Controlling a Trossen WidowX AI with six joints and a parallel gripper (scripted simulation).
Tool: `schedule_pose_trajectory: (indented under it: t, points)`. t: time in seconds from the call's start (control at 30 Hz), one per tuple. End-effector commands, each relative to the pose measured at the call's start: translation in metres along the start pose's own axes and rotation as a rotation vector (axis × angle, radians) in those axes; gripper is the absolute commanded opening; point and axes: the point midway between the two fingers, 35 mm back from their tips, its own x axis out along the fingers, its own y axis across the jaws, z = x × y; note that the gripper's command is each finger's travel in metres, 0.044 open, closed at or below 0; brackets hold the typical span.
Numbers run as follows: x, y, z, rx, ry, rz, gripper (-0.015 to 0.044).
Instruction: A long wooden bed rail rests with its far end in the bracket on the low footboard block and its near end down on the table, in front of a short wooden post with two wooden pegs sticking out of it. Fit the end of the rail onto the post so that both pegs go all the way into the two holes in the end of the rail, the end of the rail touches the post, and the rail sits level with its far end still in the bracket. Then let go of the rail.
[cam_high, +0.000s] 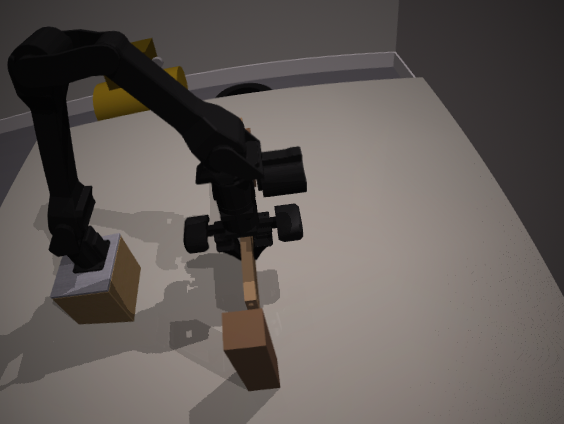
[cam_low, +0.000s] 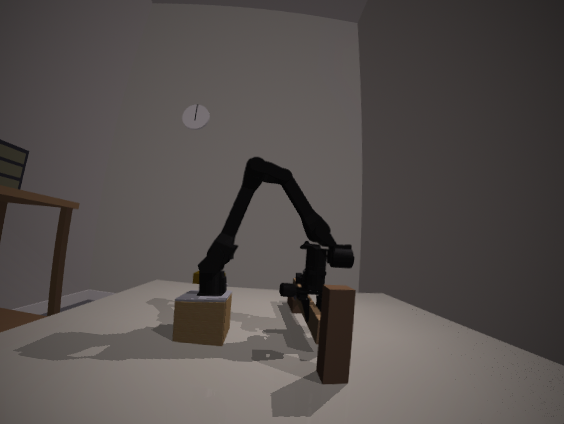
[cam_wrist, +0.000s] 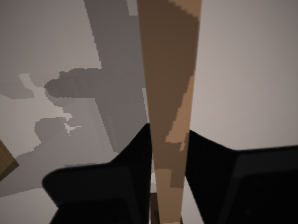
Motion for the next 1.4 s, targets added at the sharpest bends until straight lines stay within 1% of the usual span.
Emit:
schedule_pose_trajectory:
  t: [0.0,1.37]
  points:
    - [-0.005,-0.003,0.001,-0.002,-0.004,-0.012,0.0]
    - [-0.023,-0.003,0.001,-0.002,-0.004,-0.013,0.0]
